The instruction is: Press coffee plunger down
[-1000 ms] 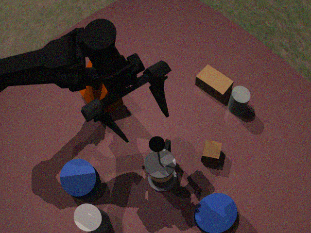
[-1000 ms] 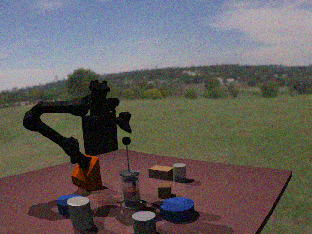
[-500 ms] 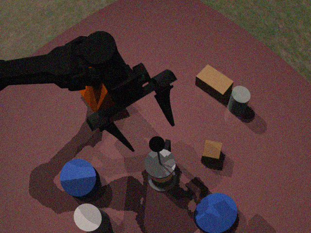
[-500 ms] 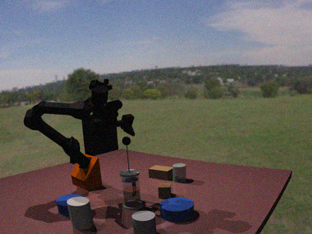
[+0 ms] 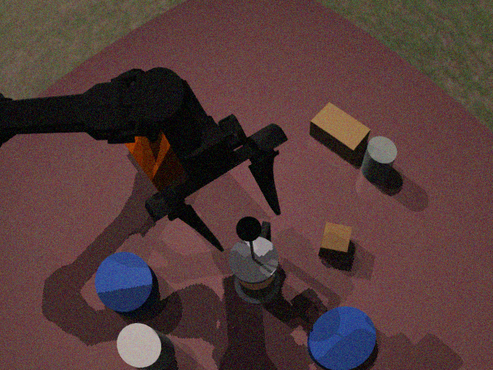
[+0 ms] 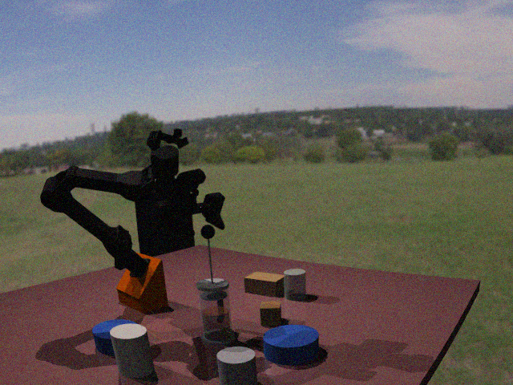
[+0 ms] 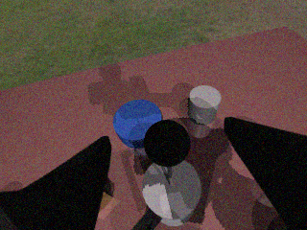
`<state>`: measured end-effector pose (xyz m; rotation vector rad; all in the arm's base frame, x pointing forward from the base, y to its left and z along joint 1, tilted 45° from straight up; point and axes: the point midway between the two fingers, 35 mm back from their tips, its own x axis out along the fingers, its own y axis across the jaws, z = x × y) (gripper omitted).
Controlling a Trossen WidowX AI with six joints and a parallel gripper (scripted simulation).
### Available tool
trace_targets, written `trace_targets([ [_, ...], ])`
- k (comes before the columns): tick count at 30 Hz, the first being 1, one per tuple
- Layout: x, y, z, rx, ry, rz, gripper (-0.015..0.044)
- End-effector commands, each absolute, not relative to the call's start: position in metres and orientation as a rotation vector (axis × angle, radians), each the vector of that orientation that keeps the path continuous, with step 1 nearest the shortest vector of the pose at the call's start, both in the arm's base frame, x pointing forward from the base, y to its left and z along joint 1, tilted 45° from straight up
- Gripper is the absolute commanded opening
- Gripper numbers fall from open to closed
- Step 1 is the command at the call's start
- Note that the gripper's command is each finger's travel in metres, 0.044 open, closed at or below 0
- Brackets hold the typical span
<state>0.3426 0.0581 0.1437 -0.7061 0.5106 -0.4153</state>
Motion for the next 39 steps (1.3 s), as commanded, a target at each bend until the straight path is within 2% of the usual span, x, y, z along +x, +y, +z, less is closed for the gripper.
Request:
trace_targets([
  [1,0.343,0.058,0.142,-0.709,0.512,-0.409,0.0309],
  [8,0.343,0.058,0.142,-0.709,0.512,-0.409,0.0125],
  [39,0.346,0.038,0.117,-0.705,0.518,-0.408,0.0125],
])
